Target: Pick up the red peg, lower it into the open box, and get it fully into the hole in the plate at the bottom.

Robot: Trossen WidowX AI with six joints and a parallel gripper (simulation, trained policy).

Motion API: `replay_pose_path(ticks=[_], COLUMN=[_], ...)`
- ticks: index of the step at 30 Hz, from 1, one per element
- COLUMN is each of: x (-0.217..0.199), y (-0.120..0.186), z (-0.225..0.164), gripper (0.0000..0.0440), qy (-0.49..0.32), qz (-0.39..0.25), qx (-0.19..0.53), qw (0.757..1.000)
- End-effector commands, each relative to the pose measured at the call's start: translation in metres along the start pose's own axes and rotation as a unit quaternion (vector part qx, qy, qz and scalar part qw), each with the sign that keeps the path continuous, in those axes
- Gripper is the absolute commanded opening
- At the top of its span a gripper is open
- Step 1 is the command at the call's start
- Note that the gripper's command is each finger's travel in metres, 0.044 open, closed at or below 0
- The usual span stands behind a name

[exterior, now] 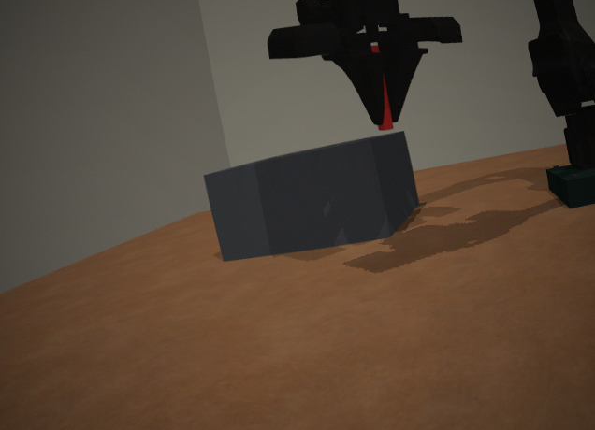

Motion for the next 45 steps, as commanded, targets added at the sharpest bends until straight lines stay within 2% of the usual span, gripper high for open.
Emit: replay_pose_path(ticks=[1,11,22,33,45], x=[-0.001,-0.005,-0.011,-0.019,-0.023], y=[0.009,0.007,-0.016,-0.049,-0.08], z=[0.02,0.068,0.12,0.153,0.159], gripper=[0.0,0.0,0.0,0.0002,0.0004], qy=[-0.028,-0.085,-0.109,-0.081,-0.018], qz=[0.005,0.005,0.002,0.003,0.011], qx=[-0.019,-0.05,-0.068,-0.052,-0.011], qw=[0.999,0.995,0.992,0.995,1.0])
Point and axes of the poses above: the point midway between the two fingers, 35 mm back from their tips, its own y axis back along the fingers, its own x axis across the jaws, z = x × y, the point moved 4 cm from there along y, back along the fingers, and after that the axes turned 4 degrees about y, right-handed, at the moved point
